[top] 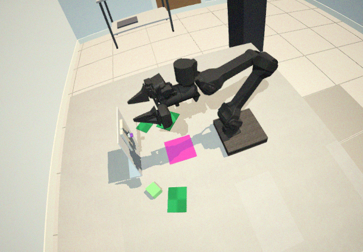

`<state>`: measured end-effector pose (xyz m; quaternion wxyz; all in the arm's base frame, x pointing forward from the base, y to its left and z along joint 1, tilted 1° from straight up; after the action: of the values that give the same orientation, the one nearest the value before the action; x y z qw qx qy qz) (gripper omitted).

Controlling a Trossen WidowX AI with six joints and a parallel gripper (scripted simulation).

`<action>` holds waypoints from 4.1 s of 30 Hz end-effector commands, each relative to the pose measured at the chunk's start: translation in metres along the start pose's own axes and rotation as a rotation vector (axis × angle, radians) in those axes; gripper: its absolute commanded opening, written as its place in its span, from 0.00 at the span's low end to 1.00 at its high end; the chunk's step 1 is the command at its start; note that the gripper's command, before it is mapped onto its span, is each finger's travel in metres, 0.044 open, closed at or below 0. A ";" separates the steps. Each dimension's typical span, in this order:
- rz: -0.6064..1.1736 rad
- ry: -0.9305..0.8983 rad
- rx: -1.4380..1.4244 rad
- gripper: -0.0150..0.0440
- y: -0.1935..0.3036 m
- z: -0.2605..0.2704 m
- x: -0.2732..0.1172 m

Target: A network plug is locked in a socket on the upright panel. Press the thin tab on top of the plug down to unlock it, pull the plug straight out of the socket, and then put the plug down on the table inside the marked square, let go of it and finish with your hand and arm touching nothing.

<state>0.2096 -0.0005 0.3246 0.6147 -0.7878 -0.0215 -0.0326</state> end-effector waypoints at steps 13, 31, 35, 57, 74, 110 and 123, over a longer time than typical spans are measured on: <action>0.024 -0.027 0.391 0.52 0.049 -0.012 -0.008; 0.083 -0.048 1.020 0.52 0.122 -0.024 -0.040; 0.098 -0.049 1.162 0.52 0.136 -0.024 -0.049; 0.131 -0.044 1.506 0.52 0.168 -0.024 -0.066; 0.112 -0.045 1.516 0.52 0.171 -0.028 -0.036; 0.097 -0.048 1.524 0.52 0.179 -0.034 0.013; 0.097 -0.049 1.521 0.52 0.181 -0.036 0.031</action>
<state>0.2468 -0.0784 0.1615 0.9879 -0.1494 -0.0189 0.0364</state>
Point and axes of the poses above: the point midway between the two fingers, 35 mm back from their tips, its own x axis out along the fingers, its own z axis across the jaws, y = z × x, the point moved 10 cm from there along -x, back along the fingers, and after that the axes turned 15 degrees about -x, right-handed, at the moved point
